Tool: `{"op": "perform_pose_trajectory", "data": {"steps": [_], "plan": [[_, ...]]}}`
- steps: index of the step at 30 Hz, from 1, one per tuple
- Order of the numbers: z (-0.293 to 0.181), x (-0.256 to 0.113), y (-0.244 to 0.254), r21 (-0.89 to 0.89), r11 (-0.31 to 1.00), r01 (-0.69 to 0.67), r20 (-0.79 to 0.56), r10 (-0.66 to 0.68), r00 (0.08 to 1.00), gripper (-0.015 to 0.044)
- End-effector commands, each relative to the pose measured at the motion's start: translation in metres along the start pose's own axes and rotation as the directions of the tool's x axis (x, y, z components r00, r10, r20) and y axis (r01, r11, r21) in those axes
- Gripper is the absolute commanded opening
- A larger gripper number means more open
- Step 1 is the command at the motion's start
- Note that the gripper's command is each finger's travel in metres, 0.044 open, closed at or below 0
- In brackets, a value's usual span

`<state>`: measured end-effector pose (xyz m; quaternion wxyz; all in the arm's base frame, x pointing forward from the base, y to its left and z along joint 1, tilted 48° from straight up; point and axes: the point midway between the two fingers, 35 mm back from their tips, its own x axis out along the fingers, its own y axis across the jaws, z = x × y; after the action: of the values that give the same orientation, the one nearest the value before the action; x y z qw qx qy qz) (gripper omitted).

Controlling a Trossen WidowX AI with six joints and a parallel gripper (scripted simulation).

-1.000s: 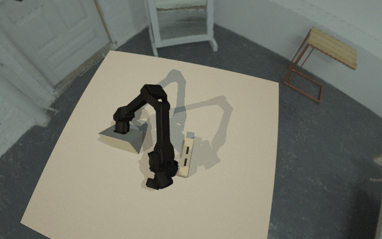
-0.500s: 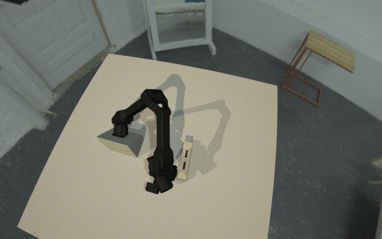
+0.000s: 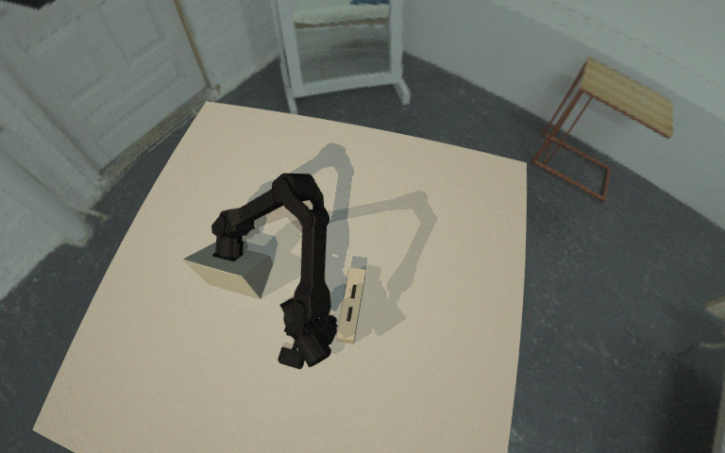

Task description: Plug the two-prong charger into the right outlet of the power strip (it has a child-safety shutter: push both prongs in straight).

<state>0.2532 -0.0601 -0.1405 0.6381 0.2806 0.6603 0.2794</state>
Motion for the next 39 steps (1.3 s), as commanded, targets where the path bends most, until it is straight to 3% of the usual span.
{"op": "perform_pose_trajectory", "data": {"steps": [1,9,21,27,30,39], "plan": [[-0.002,0.009,0.001,0.009,1.000,-0.012,-0.004,0.012,1.000,0.0440],[-0.002,0.015,0.002,0.009,1.000,-0.012,-0.004,0.012,1.000,0.0440],[-0.001,0.012,0.001,0.001,1.000,-0.004,-0.004,0.004,1.000,0.0125],[-0.001,0.012,0.001,0.001,1.000,-0.004,-0.004,0.004,1.000,0.0085],[-0.001,0.007,0.001,0.002,1.000,-0.004,-0.004,0.004,1.000,0.0006],[-0.009,-0.036,0.001,0.009,1.000,-0.008,-0.004,0.008,1.000,0.0000]]}}
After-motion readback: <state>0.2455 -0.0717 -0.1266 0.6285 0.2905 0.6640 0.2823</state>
